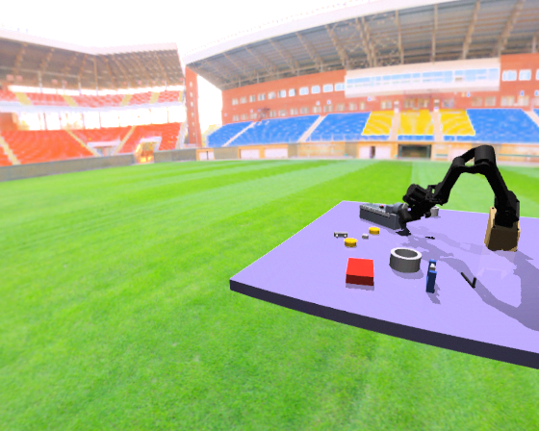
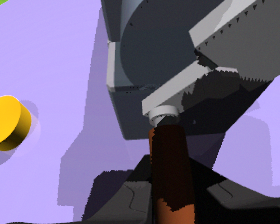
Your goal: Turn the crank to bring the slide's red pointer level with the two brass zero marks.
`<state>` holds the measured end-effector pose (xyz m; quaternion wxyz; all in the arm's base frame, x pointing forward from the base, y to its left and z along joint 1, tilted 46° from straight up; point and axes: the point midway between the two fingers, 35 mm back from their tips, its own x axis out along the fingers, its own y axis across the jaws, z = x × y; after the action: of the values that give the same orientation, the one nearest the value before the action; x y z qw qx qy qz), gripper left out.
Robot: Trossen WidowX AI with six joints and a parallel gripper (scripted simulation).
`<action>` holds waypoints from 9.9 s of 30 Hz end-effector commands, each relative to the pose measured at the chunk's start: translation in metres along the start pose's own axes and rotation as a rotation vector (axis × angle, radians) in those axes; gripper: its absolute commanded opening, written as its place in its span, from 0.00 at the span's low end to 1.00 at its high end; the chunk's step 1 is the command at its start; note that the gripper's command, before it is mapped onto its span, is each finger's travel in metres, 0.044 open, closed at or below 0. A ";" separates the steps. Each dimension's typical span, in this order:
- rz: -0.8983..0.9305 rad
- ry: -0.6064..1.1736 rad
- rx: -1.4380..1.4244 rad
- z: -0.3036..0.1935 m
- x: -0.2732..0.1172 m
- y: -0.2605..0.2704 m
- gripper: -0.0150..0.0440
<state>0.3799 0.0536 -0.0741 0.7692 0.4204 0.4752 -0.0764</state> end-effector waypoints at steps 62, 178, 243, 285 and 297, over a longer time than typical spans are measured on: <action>0.143 0.118 -0.228 0.184 -0.051 -0.032 1.00; -0.007 0.000 -0.003 0.026 -0.025 0.001 1.00; -0.005 0.001 0.001 -0.003 0.001 -0.005 0.25; -0.005 0.001 0.001 -0.004 0.003 -0.010 0.25; -0.005 0.001 0.001 -0.004 0.003 -0.010 0.25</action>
<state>0.3763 0.0522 -0.0786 0.7713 0.4213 0.4714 -0.0733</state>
